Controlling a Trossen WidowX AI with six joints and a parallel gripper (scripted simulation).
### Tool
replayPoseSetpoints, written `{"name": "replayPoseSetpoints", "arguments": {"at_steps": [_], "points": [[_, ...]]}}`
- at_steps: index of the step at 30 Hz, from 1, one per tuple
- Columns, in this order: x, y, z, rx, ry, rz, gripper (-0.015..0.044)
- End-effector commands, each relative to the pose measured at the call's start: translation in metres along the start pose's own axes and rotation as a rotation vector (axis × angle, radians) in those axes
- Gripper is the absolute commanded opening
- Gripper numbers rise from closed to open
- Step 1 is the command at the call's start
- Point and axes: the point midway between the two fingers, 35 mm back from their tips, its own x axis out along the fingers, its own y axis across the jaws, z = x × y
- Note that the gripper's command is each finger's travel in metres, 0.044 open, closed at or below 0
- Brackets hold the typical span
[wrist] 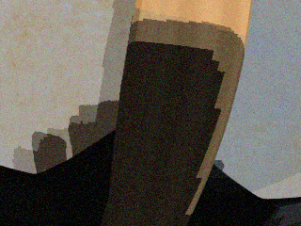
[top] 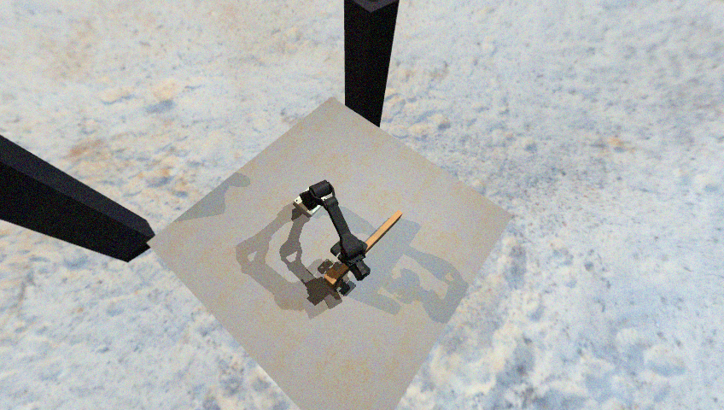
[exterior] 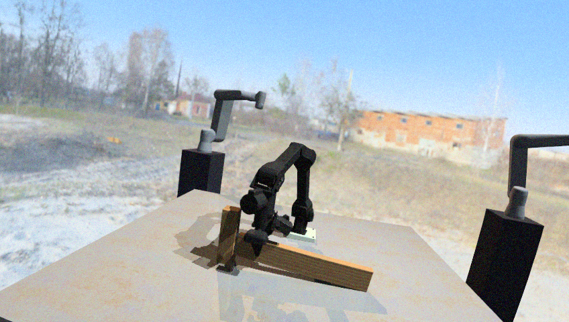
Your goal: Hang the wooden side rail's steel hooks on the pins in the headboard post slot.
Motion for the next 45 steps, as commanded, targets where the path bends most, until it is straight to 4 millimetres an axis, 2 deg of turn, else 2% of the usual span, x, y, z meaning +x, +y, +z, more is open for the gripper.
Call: {"name": "replayPoseSetpoints", "arguments": {"at_steps": [1, 45], "points": [[-0.0033, -0.0002, -0.0023, -0.002, 0.007, -0.009, 0.0], [-0.0016, -0.0013, -0.0041, -0.002, 0.007, -0.009, 0.0]]}}
